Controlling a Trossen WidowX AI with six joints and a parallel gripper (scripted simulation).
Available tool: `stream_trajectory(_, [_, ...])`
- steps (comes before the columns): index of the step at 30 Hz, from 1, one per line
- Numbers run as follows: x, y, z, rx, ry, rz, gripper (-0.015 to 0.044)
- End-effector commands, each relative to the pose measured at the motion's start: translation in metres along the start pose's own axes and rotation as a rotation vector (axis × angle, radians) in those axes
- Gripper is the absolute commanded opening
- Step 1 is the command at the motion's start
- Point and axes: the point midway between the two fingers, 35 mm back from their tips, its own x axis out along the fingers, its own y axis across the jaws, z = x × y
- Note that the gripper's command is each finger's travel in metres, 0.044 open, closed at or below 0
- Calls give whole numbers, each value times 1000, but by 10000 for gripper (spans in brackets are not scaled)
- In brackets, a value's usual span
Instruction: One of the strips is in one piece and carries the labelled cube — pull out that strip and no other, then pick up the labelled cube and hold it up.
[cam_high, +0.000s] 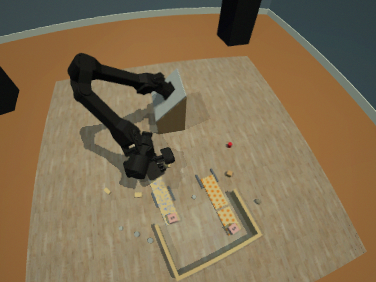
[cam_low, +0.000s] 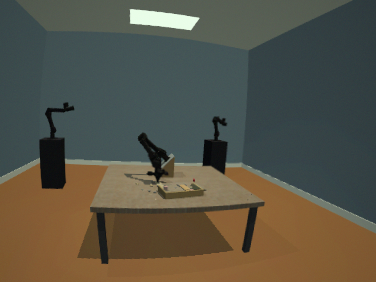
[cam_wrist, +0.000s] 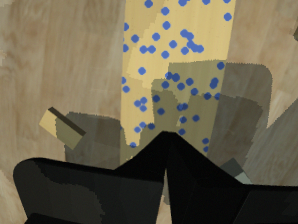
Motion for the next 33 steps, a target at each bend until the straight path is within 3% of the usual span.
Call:
stream_trajectory(1, [5, 1, -16, -3, 34, 4, 0])
stream_trajectory(33, [4, 0, -52, -5, 36, 4, 0])
